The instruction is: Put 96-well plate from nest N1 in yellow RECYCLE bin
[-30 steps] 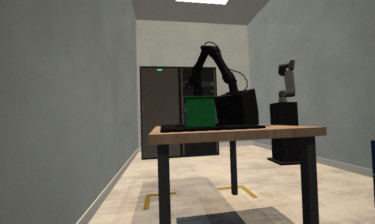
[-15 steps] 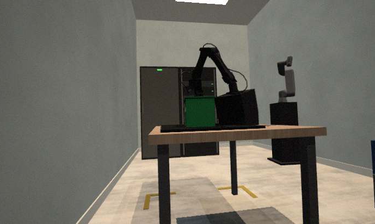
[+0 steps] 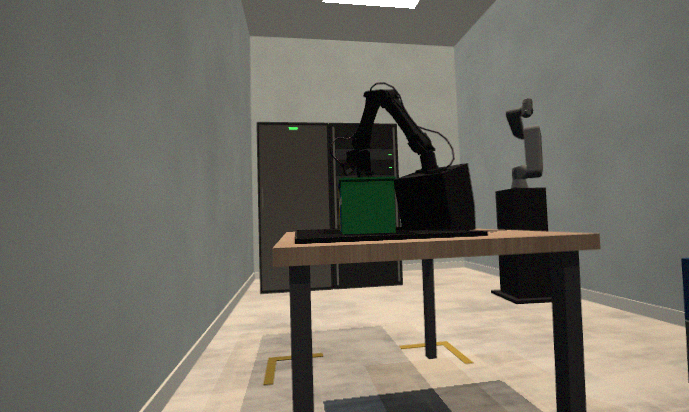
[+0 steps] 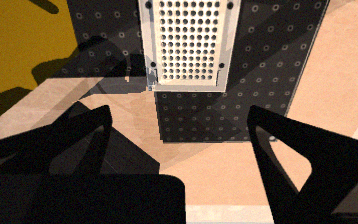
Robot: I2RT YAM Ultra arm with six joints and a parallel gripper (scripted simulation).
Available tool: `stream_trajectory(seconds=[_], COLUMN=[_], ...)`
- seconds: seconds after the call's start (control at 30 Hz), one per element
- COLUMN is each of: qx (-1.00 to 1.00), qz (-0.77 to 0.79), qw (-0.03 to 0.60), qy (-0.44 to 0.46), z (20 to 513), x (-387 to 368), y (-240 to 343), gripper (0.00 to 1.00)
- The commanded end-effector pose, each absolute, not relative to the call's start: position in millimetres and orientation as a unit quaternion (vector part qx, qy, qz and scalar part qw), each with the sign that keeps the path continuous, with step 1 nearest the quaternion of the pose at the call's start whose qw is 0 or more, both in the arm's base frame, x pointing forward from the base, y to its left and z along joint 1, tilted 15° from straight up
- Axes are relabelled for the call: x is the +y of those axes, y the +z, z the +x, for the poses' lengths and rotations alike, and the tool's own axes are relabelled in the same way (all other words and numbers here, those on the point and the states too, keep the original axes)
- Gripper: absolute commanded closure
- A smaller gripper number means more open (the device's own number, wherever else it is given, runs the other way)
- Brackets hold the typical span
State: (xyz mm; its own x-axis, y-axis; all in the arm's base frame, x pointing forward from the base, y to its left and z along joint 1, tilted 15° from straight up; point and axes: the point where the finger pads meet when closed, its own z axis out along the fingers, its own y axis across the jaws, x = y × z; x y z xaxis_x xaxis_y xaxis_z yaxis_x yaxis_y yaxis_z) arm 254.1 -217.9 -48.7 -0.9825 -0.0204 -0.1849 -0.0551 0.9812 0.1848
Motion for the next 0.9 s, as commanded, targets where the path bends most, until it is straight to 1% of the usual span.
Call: stream_trajectory(seconds=[0.0,0.17,0.37,0.53,0.87], qx=[0.991,0.991,0.991,0.991,0.991], qz=[-0.013,-0.018,-0.011,-0.013,-0.012], qw=[0.109,0.112,0.100,0.107,0.102], qy=[0.080,0.076,0.090,0.082,0.087], z=[260.1,266.3,263.0,264.0,264.0], x=[-224.2,-227.6,-220.3,-221.2,-215.5], y=[-51.4,-56.6,-70.1,-70.8,-92.1], gripper=[0.00,0.00,0.00,0.00,0.00])
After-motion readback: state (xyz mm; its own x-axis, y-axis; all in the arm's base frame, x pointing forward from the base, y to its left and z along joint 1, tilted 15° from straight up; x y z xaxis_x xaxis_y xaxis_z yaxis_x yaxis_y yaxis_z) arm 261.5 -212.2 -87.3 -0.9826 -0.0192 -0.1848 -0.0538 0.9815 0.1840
